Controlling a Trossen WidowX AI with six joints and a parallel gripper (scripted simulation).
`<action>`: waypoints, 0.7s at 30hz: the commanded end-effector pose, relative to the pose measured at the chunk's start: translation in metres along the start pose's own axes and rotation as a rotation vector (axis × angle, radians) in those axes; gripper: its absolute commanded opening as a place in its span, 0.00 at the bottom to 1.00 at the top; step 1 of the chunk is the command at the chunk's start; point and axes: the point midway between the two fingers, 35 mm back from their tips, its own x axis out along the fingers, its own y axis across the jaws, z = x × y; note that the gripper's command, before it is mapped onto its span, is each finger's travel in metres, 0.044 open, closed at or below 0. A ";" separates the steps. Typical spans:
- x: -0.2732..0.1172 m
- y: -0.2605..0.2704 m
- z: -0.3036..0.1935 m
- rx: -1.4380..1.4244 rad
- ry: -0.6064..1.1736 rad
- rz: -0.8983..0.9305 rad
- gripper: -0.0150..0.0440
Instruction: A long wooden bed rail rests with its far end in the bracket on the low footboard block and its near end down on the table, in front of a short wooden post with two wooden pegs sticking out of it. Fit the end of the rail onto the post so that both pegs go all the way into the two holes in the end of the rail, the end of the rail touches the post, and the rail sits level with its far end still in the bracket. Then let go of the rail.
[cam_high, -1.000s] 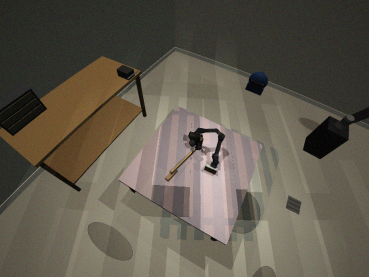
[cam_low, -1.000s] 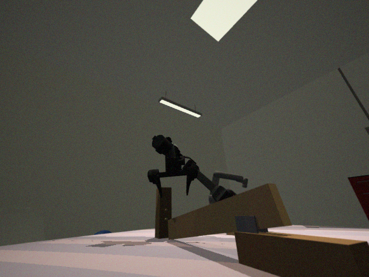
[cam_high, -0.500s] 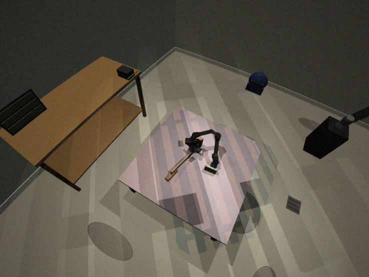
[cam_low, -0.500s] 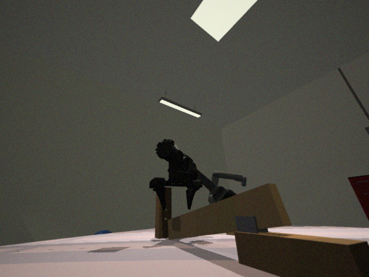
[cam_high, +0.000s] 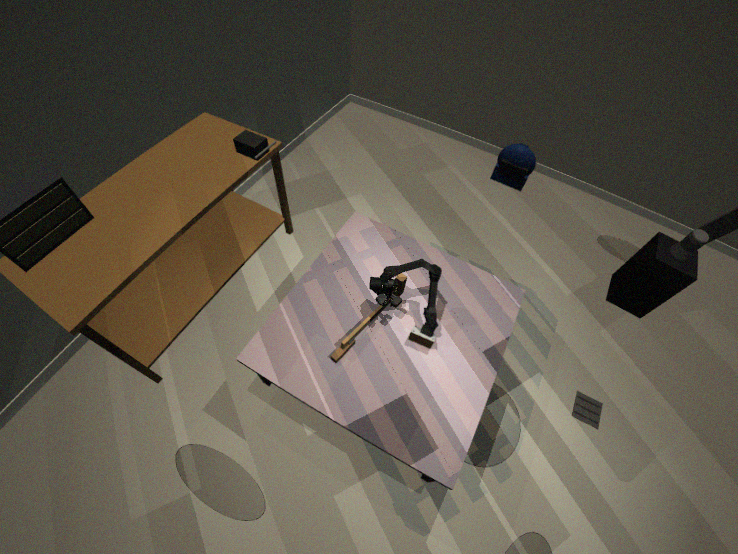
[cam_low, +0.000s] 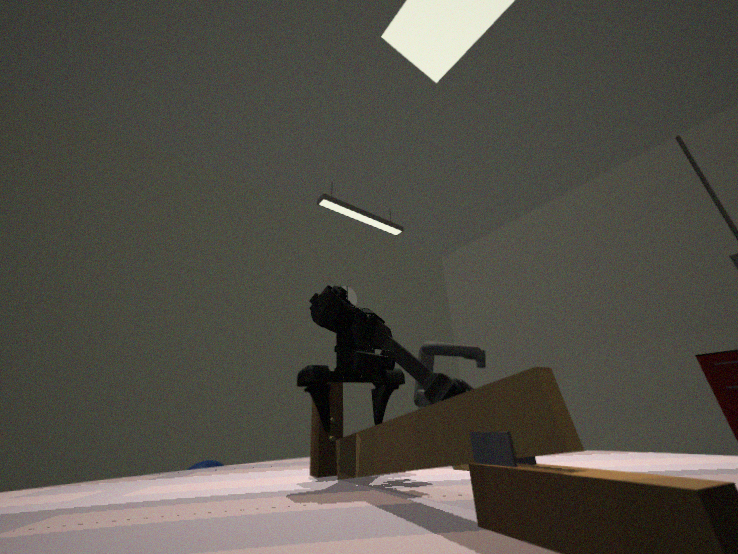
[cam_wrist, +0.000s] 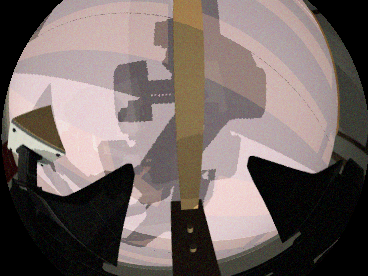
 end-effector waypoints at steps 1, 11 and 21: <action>0.009 0.001 0.000 -0.010 0.005 0.001 1.00; 0.025 0.000 0.000 -0.010 0.005 0.001 1.00; 0.041 0.001 -0.001 -0.010 0.007 0.000 1.00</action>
